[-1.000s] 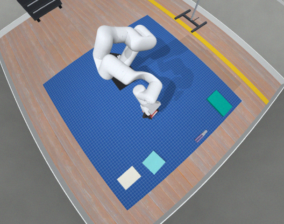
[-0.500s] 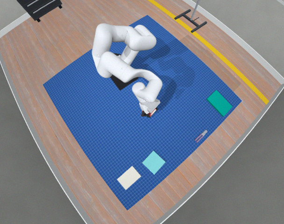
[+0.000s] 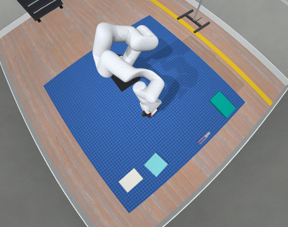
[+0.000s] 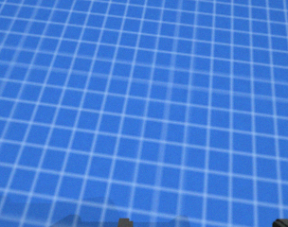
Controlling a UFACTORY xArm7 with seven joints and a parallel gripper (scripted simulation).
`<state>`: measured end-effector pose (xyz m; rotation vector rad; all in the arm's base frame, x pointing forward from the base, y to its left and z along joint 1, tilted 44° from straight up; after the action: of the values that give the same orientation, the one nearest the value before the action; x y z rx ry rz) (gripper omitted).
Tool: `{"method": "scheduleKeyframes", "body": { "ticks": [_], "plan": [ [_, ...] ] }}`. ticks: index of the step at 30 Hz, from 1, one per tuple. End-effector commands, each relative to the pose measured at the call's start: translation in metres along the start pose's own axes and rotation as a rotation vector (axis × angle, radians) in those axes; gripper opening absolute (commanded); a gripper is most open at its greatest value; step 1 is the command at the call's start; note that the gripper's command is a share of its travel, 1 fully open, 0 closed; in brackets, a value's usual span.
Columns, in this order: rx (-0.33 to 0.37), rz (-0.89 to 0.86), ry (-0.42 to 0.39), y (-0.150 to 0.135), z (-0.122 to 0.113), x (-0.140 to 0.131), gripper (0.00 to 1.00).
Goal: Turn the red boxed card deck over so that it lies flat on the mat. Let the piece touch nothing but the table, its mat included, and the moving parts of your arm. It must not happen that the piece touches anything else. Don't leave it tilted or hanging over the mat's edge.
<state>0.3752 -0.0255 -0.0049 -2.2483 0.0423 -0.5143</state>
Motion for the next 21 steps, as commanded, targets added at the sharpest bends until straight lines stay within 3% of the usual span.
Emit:
{"method": "scheduleKeyframes", "body": {
  "ticks": [1,21],
  "plan": [
    [-0.004,-0.001,-0.022,0.0,-0.006,0.0,0.84],
    [-0.009,-0.001,-0.059,0.002,-0.021,-0.01,0.84]
  ]
}}
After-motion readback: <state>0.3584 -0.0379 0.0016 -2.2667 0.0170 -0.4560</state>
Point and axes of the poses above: the point where the finger pads meet when closed, its own z axis out along the fingers, its own y axis across the jaws, x = y × z, the point moved 8 cm from there along -z, back along the fingers, and after that the axes turned 7 degrees about z, right-handed, at the moved point
